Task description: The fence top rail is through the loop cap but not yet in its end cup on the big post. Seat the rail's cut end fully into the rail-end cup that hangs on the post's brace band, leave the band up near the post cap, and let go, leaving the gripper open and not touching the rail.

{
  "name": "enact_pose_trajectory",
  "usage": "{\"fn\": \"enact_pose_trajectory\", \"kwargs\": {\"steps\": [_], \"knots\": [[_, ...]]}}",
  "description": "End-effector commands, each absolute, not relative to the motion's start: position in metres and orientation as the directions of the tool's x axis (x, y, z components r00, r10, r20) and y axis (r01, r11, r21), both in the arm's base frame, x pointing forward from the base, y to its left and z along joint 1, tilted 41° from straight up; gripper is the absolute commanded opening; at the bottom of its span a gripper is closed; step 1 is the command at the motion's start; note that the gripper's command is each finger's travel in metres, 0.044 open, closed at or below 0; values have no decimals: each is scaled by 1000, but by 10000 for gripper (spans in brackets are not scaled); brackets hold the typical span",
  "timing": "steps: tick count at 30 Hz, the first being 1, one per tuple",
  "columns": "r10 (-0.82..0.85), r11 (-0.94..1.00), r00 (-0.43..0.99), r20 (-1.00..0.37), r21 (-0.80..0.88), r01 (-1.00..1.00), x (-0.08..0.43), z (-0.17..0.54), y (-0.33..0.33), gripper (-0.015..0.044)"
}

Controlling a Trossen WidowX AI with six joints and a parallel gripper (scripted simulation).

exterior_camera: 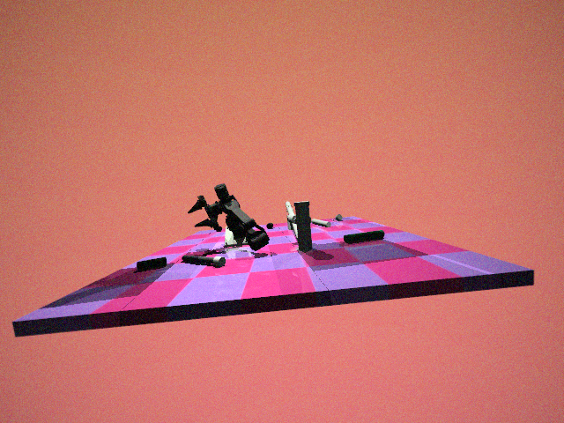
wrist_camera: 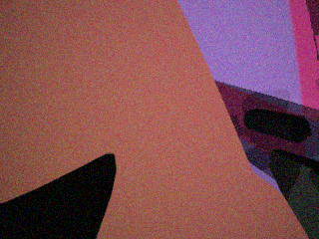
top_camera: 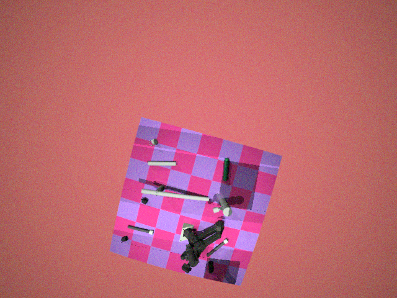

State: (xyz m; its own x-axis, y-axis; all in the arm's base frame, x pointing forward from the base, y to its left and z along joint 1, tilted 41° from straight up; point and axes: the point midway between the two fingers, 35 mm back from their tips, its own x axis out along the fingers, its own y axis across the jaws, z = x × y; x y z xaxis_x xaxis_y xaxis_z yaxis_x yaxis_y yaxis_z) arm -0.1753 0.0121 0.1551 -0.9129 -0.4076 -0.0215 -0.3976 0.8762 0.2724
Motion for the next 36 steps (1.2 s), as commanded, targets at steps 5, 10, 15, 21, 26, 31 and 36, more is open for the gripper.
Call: {"fn": "enact_pose_trajectory", "kwargs": {"steps": [5,10,15,21,26,31,36], "knots": [[-123,931,-985,-121,329,-157,-181,162,67,440],[251,898,-914,-319,430,97,-159,161,145,440],[498,830,-681,-537,522,196,-108,152,207,440],[566,824,-287,-773,544,161,-19,139,250,440],[429,898,36,-903,431,95,68,130,253,440],[155,982,290,-944,178,57,150,130,231,440],[-184,983,441,-878,-176,59,223,142,190,440]]}}
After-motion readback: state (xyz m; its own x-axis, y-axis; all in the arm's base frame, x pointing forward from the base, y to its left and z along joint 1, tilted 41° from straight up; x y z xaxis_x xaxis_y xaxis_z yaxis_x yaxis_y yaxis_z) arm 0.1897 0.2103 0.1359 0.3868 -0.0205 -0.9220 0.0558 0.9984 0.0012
